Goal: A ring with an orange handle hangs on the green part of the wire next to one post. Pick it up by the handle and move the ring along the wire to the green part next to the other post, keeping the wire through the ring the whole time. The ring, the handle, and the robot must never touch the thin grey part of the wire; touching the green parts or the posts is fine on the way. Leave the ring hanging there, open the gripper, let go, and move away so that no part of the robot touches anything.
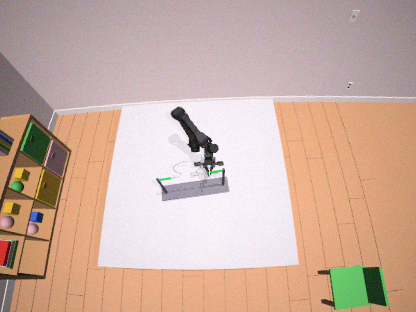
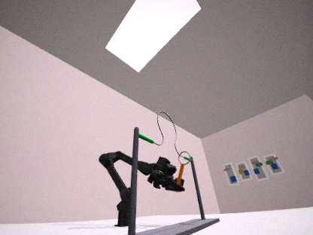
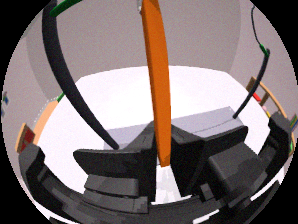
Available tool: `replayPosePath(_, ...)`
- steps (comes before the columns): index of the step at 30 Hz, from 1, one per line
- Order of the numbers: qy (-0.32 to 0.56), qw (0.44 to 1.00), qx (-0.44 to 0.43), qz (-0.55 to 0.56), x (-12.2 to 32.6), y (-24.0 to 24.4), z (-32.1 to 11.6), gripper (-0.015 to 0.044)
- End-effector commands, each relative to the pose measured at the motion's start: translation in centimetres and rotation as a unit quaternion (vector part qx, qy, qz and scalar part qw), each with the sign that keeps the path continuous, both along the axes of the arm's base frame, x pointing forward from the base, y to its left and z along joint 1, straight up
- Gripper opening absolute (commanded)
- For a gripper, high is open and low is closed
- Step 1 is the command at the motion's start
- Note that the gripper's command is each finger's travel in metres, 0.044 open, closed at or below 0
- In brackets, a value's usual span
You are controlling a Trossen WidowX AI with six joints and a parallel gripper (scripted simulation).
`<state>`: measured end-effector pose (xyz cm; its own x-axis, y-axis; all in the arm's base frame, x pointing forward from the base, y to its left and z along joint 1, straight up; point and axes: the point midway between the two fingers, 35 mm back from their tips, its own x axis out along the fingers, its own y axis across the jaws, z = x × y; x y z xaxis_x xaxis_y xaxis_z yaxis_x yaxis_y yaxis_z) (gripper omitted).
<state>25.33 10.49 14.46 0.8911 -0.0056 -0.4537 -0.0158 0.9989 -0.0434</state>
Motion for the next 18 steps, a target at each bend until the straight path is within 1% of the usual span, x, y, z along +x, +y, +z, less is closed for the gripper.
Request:
replayPosePath(1,-0.003,1.0,0.002,-0.003,0.0,0.5,0.2,-0.015)
replayPosePath(18,-0.004,1.0,0.002,-0.003,-0.2,2.2,0.2,-0.015)
